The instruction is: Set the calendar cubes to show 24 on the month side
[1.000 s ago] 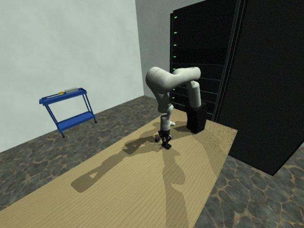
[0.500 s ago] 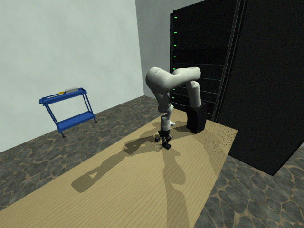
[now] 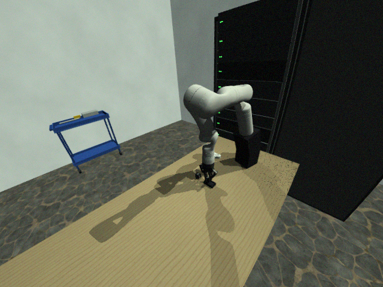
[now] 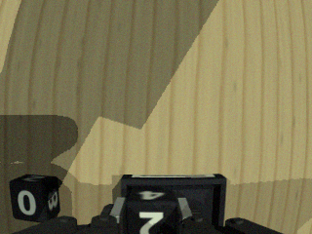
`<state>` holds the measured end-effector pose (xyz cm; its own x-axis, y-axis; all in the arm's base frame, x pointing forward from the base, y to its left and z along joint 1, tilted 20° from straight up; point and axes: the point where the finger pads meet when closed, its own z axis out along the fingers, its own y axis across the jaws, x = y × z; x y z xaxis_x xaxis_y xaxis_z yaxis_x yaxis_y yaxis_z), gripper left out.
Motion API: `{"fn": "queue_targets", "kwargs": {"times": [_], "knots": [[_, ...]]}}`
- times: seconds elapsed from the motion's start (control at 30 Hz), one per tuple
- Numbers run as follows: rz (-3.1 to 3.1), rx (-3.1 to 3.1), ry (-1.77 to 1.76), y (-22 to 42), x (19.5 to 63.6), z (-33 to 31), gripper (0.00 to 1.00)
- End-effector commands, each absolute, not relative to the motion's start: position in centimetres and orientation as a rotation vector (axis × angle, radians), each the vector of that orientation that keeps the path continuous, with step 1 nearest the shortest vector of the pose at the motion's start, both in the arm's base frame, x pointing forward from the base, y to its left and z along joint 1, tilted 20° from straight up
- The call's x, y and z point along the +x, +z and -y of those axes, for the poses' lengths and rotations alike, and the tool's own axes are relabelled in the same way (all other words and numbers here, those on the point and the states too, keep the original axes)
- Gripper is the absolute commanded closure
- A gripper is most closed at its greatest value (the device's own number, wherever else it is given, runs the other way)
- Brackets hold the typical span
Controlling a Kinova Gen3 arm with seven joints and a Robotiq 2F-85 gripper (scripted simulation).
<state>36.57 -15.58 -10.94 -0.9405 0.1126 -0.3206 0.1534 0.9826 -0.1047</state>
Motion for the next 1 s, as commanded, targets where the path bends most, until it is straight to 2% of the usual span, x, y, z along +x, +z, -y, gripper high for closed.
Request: {"fn": "queue_targets", "kwargs": {"times": [0.0, 0.97], "knots": [[-2.804, 0.206, -0.179, -10.92, 36.58, 15.54, 0.74], [-2.799, 0.203, -0.179, -11.57, 37.09, 15.69, 0.74]]}}
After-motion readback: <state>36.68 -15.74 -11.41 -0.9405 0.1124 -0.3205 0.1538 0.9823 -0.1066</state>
